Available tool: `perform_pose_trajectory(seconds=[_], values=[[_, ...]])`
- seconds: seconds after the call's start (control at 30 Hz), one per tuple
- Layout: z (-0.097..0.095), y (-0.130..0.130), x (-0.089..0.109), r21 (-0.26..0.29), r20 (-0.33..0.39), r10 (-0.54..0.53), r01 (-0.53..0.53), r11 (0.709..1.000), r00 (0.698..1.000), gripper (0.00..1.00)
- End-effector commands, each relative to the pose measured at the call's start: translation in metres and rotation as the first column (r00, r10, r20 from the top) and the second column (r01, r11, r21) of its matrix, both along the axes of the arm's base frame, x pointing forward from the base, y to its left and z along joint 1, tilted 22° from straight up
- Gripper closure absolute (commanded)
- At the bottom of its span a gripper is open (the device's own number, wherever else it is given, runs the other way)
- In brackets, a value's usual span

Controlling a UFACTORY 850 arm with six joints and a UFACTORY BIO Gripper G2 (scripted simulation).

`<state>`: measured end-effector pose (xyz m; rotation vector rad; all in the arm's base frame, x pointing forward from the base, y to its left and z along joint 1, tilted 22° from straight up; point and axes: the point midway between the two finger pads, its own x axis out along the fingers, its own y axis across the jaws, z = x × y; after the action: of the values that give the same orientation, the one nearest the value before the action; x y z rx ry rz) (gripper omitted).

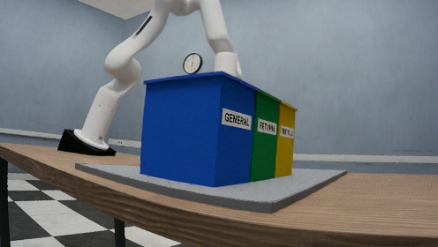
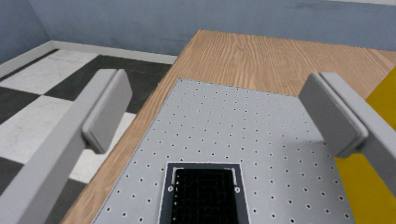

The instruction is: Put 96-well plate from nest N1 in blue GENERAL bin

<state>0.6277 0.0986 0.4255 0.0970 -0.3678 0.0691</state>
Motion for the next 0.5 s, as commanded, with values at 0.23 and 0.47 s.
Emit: perform_pose_trajectory(seconds=[0.23, 0.47], values=[[-0.014, 0.002, 0.007, 0.001, 0.003, 0.000, 0.000, 1.000, 1.000, 0.63], [-0.025, 0.003, 0.011, 0.001, 0.003, 0.000, 0.000, 1.000, 1.000, 0.63]])
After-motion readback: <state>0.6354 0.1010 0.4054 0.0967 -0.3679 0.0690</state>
